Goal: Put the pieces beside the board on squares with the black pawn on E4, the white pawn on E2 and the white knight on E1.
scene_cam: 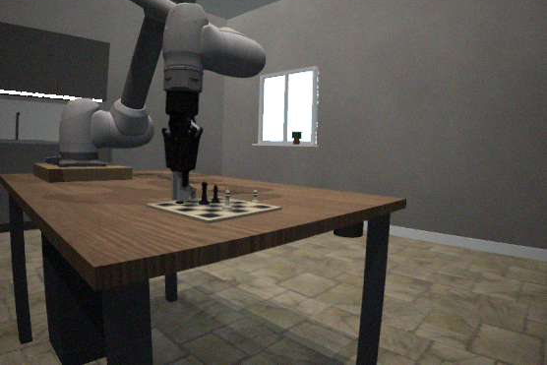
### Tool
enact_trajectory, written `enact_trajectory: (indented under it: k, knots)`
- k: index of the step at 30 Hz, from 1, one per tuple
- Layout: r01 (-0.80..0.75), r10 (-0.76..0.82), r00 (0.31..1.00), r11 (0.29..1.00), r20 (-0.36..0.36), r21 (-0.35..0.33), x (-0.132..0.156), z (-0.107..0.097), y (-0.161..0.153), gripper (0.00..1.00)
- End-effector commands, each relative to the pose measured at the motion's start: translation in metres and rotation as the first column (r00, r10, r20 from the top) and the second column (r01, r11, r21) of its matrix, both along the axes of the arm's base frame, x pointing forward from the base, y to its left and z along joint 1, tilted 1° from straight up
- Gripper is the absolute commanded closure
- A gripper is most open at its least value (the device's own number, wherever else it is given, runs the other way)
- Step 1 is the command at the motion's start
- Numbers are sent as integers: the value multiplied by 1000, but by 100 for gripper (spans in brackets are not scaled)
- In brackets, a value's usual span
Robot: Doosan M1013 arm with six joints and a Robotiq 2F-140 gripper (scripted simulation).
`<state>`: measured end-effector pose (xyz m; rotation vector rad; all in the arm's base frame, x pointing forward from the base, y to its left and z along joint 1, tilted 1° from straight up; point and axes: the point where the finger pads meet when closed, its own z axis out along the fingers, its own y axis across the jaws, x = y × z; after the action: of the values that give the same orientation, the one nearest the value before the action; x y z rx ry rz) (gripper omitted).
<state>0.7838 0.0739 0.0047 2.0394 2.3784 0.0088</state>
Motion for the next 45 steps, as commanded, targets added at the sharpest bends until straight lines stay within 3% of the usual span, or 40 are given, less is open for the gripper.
enact_trajectory:
  k: [1, 9, 21, 32, 33, 45]
  knots:
    - [0, 0, 1000, 1000, 0, 0, 0, 1, 0, 80]
    - [0, 0, 1000, 1000, 0, 0, 0, 14, 0, 80]
    - [0, 0, 1000, 1000, 0, 0, -1, 74, 0, 80]
    - [0, 0, 1000, 1000, 0, 0, -1, 90, 0, 80]
    - [0, 0, 1000, 1000, 0, 0, -1, 90, 0, 0]
    - [0, 0, 1000, 1000, 0, 0, -1, 90, 0, 0]
